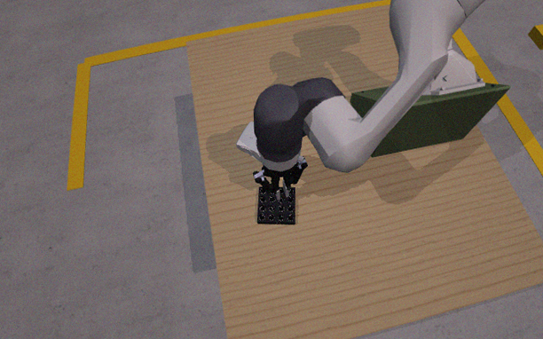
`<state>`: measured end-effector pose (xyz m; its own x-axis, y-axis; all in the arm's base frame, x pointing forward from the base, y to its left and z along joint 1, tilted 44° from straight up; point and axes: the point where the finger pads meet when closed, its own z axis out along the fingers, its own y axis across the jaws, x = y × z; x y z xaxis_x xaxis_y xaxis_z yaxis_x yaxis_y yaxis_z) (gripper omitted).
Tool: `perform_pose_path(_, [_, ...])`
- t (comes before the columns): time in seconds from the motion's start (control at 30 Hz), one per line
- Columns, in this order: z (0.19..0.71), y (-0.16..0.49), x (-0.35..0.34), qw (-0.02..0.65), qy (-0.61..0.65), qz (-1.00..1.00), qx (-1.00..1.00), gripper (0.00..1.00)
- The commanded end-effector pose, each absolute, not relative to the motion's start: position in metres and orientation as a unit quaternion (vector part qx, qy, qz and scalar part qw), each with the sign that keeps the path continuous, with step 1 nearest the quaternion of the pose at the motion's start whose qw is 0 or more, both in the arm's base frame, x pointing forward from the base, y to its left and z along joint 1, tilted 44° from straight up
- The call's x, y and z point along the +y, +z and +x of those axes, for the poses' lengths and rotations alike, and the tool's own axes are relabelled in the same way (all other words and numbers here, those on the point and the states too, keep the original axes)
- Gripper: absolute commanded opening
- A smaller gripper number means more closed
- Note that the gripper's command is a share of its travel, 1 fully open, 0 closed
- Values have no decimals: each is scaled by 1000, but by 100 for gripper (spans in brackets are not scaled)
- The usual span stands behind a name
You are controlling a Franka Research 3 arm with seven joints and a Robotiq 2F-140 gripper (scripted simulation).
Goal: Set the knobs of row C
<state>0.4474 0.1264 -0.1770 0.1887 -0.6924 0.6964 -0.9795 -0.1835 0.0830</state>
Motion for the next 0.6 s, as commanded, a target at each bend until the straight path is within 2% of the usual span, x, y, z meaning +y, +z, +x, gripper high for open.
perform_pose_path(0.0, [450, -182, 124, 267, 266, 724, -578, 12])
perform_pose_path(0.57, [450, -191, 115, 267, 266, 724, -578, 12])
